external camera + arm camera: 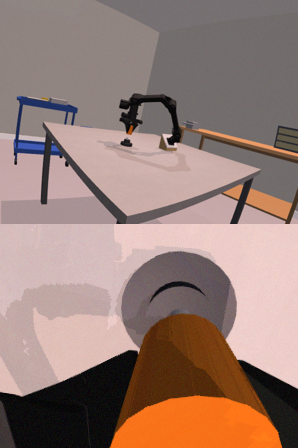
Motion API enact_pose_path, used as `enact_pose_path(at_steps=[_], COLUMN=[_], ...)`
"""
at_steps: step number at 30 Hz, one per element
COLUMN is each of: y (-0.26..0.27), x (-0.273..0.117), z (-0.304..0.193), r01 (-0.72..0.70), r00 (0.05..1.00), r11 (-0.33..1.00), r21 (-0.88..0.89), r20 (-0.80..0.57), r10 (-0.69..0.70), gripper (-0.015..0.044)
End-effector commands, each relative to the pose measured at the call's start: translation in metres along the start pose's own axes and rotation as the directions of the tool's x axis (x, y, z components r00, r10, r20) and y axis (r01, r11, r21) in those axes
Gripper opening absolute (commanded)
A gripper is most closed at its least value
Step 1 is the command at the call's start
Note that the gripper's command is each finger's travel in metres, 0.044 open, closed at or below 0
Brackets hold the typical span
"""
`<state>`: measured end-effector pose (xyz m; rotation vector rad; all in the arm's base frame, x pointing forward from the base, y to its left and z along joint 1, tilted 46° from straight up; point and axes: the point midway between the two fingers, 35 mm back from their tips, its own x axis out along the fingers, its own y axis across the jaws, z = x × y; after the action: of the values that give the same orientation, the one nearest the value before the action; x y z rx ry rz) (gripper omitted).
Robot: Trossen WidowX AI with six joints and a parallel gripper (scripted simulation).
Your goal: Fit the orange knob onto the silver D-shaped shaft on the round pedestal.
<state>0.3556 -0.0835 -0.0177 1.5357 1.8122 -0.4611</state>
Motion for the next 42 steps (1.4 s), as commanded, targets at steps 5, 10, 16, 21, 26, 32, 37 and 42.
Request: enact_pose_path(at_steps=[5, 10, 16, 21, 26, 32, 37, 42], y=[0.0, 0.0, 0.0, 0.0, 0.0, 0.0, 0.0, 0.001], x=[0.014, 0.024, 0.02, 0.022, 0.024, 0.024, 0.021, 0.019], z=[0.003, 0.004, 0.005, 0.006, 0.005, 0.004, 0.004, 0.003], r01=[-0.004, -0.004, -0.004, -0.004, -0.004, -0.004, -0.004, -0.004], r00=[1.0, 1.0, 1.0, 1.0, 1.0, 1.0, 1.0, 1.0], r11=[1.0, 1.0, 1.0, 1.0, 1.0, 1.0, 1.0, 0.999], r21=[-0.003, -0.001, -0.012, -0.012, -0.012, -0.012, -0.012, -0.037], r20=[0.004, 0.004, 0.004, 0.004, 0.004, 0.004, 0.004, 0.004], r10=[0.004, 0.004, 0.004, 0.004, 0.004, 0.004, 0.004, 0.004], gripper=[0.0, 0.0, 0.0, 0.0, 0.0, 0.0, 0.0, 0.0])
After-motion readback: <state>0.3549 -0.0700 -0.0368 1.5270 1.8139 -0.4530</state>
